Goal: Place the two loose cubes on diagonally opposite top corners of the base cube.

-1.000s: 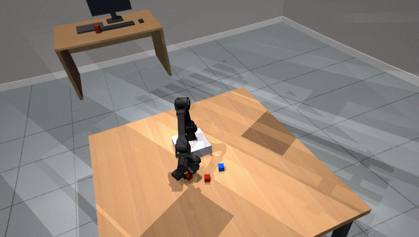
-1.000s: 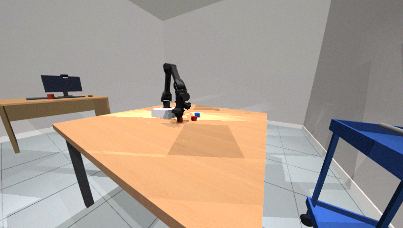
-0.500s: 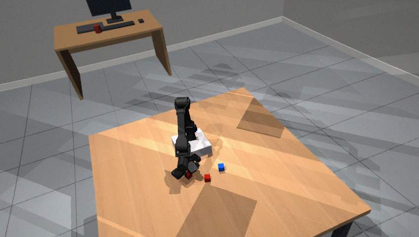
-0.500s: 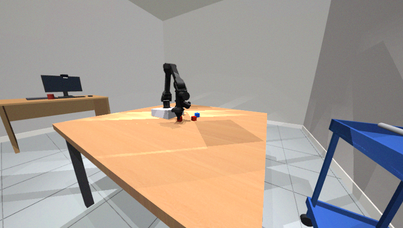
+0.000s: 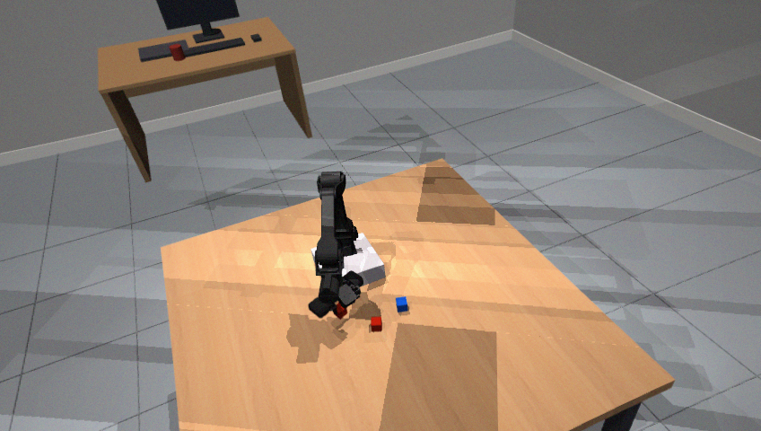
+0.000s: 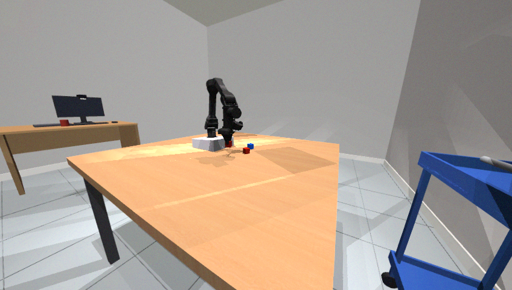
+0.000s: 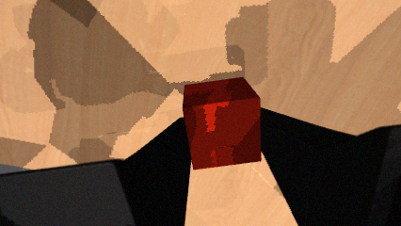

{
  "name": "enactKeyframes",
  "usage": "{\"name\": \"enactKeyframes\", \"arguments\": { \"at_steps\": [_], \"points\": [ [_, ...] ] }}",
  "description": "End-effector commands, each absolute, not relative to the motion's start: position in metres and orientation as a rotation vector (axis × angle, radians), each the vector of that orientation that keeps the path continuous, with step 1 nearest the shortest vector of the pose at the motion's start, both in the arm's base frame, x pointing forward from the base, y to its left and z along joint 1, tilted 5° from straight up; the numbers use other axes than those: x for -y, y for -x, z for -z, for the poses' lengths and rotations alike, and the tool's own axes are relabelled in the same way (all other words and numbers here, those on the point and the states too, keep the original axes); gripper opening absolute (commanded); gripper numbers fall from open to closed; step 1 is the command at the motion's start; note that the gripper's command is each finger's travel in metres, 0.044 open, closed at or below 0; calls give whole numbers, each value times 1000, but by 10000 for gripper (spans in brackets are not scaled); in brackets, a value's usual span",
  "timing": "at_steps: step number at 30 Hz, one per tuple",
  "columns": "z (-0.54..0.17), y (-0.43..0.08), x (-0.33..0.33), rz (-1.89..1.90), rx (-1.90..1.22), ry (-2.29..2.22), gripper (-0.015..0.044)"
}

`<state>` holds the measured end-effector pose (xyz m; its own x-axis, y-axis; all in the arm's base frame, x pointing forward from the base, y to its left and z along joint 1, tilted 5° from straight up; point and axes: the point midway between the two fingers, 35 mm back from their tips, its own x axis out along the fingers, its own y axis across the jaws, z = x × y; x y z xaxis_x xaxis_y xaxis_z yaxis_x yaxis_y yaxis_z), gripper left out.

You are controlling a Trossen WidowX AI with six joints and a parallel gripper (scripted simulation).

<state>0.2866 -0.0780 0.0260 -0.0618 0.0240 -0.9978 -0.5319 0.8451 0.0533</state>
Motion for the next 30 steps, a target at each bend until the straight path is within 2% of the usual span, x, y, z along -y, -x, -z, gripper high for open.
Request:
{"name": "enactKeyframes", "arguments": {
  "at_steps": [1,16,30],
  "points": [
    [-43,-290,79,-474,-1563,418,105],
    [-80,-288,78,-471,-1564,415,105],
    [-72,-299,38,-207,-1602,158,105]
  ]
}}
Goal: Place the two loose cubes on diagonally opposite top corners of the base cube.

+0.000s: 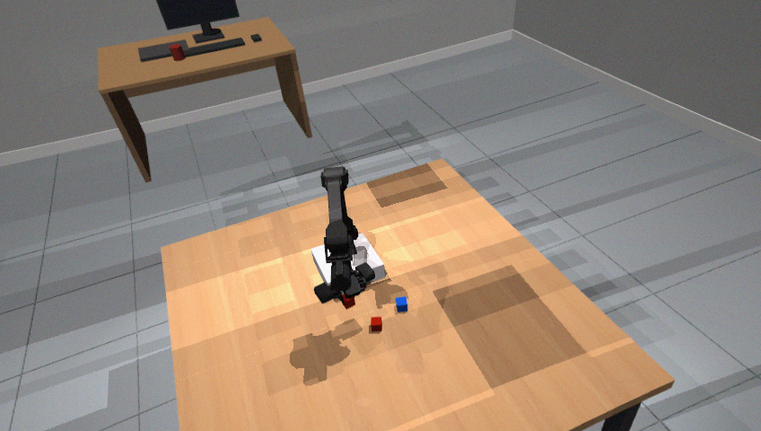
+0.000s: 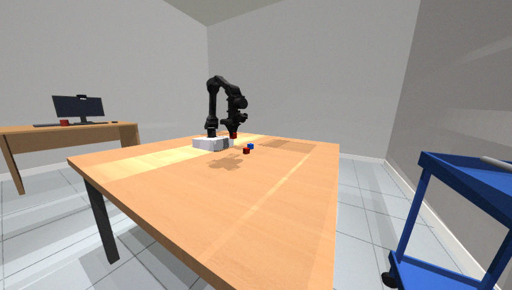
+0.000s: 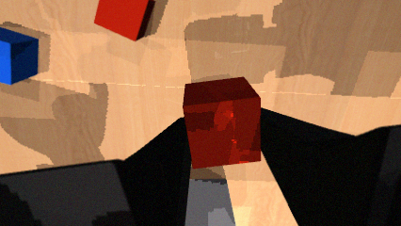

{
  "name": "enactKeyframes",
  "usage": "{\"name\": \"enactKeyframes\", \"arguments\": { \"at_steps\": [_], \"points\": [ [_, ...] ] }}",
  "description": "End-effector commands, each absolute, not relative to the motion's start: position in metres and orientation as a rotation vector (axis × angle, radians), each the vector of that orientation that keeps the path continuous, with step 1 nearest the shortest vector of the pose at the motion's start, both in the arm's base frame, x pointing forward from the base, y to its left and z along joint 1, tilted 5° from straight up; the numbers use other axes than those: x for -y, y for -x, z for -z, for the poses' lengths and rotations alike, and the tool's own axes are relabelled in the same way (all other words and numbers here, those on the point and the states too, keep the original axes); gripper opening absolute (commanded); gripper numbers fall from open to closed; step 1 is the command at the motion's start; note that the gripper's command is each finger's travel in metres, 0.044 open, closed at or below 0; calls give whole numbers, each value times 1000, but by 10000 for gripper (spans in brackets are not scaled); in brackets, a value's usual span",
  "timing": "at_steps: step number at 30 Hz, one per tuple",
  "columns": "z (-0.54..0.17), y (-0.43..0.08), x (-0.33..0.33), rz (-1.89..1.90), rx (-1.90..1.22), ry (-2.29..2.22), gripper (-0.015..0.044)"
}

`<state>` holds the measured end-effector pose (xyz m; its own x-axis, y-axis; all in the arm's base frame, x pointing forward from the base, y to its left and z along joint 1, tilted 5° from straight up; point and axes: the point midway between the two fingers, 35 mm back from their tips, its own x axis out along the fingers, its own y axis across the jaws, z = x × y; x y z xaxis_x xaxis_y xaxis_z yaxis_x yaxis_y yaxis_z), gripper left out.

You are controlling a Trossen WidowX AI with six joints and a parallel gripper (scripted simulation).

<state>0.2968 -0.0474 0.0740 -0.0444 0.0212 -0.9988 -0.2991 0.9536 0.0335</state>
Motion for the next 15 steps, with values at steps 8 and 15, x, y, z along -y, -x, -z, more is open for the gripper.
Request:
{"name": "enactKeyframes", "arguments": {
  "at_steps": [8,15],
  "points": [
    [-67,-304,12,-49,-1611,3,105],
    [-63,-306,-10,90,-1611,-134,105]
  ]
}}
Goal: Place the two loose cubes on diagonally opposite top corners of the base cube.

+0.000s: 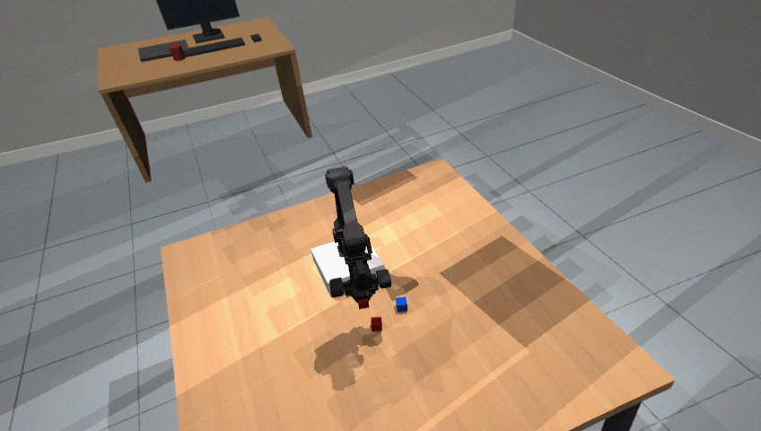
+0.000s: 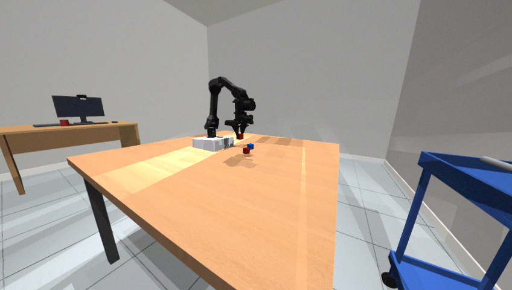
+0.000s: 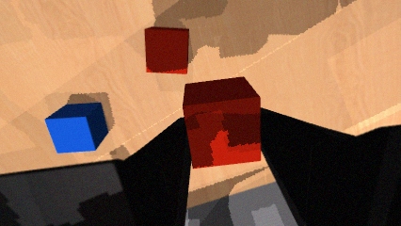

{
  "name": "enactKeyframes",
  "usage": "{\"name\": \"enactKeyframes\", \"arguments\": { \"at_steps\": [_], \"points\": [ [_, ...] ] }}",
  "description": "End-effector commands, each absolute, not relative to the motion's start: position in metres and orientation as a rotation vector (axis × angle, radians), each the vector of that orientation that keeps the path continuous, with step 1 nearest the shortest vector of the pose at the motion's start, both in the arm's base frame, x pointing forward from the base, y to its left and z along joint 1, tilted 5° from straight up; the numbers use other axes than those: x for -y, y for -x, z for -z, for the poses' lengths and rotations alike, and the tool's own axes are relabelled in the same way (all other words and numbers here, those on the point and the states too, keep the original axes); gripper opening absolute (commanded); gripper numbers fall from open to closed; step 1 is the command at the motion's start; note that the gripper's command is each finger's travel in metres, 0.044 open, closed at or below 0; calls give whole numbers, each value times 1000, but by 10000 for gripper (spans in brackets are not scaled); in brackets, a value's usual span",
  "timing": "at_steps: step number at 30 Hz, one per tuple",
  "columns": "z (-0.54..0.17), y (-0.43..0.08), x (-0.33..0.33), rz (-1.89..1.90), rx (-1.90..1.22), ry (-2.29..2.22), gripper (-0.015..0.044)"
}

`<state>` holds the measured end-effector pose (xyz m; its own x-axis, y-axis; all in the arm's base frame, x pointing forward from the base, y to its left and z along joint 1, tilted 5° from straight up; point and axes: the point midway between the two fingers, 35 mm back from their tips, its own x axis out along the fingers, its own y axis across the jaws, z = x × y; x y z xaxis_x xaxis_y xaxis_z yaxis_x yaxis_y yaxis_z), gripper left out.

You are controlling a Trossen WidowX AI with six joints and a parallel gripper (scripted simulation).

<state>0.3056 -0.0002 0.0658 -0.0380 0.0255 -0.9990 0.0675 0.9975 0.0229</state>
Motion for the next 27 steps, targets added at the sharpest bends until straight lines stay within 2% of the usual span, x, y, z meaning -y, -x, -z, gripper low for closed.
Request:
{"name": "enactKeyframes", "arguments": {
  "at_steps": [1,27],
  "points": [
    [-62,-306,-13,109,-1610,-153,105],
    [-47,-297,-97,622,-1533,-655,105]
  ]
}}
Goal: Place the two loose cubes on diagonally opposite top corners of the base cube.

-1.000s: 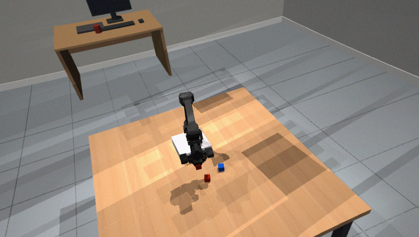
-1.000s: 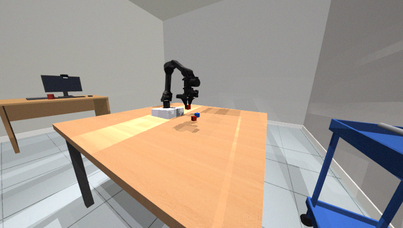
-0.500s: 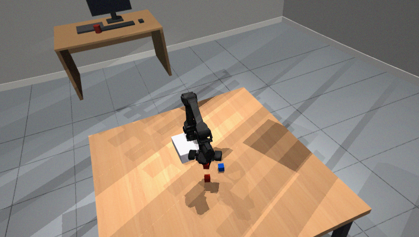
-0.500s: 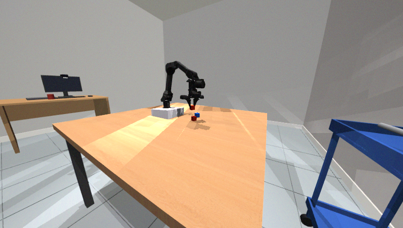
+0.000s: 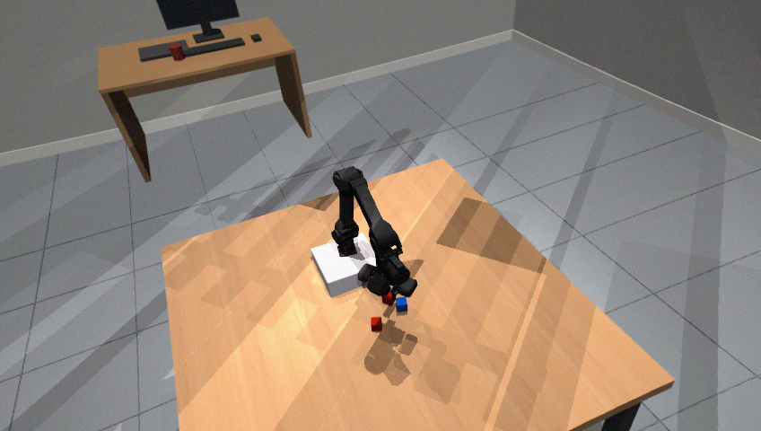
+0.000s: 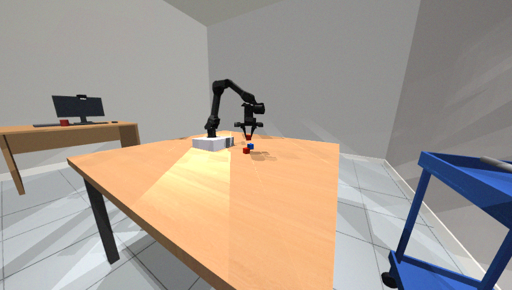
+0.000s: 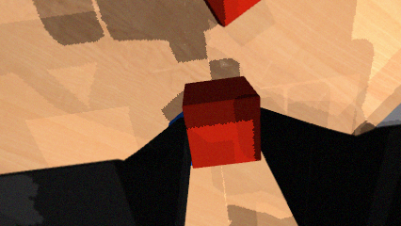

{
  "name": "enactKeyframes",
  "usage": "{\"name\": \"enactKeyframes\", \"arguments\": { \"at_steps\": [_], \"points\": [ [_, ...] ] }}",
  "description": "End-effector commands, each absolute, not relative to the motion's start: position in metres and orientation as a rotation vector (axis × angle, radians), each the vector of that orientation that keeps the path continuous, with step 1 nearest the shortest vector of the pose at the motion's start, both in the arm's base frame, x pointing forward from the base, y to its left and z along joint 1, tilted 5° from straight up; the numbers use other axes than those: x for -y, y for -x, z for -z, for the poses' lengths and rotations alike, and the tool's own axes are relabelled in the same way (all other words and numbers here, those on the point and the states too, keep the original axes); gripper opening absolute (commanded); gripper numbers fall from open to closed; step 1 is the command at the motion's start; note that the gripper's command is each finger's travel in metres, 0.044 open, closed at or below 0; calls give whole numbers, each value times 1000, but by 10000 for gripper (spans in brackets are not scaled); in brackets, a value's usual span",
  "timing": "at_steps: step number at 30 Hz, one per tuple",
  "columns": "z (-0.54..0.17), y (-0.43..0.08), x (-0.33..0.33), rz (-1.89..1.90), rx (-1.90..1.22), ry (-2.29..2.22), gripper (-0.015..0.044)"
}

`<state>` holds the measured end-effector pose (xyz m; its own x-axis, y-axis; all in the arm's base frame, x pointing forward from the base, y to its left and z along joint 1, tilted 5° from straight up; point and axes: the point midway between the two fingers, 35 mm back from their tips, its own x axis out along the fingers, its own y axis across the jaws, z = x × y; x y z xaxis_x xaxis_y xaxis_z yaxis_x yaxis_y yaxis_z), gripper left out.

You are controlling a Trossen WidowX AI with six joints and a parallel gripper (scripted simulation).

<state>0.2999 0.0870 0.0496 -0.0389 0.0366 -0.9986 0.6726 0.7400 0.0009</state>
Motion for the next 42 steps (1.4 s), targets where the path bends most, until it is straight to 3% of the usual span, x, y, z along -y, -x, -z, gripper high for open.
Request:
{"name": "enactKeyframes", "arguments": {
  "at_steps": [1,42],
  "points": [
    [-46,-296,-100,642,-1528,-674,105],
    [-16,-289,-119,759,-1494,-786,105]
  ]
}}
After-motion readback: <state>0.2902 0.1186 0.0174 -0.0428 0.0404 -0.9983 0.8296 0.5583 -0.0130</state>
